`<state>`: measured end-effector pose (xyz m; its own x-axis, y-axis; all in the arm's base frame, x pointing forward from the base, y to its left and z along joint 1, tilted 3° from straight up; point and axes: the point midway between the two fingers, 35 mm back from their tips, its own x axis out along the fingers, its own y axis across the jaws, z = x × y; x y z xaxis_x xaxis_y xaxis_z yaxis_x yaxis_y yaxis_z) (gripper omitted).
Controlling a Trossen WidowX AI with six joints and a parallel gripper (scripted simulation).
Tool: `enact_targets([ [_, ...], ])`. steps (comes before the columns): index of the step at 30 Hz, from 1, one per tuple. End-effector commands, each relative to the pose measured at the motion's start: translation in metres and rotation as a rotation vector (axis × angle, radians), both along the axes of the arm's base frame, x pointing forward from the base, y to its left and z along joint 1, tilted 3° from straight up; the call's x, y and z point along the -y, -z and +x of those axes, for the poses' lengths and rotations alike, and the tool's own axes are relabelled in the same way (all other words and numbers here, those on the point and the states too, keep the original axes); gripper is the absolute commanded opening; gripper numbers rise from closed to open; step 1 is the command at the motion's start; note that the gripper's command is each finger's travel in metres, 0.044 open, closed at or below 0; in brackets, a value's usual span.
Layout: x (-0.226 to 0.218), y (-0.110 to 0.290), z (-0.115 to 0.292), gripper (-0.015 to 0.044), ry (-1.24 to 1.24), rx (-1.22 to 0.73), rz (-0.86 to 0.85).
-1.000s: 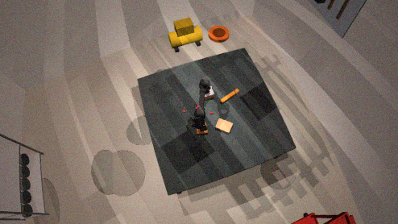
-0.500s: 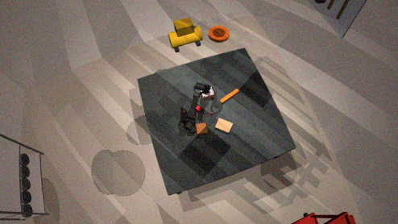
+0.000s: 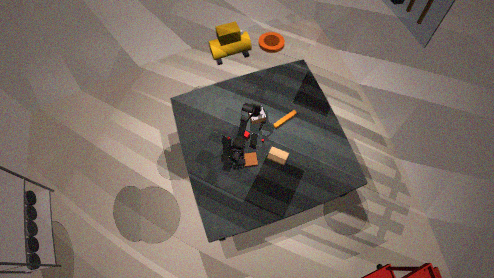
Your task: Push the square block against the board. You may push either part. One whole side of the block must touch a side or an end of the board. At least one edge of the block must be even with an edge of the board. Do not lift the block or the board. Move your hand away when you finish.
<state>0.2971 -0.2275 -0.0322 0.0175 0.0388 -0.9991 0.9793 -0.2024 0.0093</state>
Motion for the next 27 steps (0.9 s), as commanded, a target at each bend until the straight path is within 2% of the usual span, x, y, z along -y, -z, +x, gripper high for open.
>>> enact_targets([
  [1,-0.004,-0.001,0.001,0.0000,0.002,0.003,-0.003],
  [27,-0.029,-0.003,0.009,0.0000,0.002,0.003,-0.001],
])
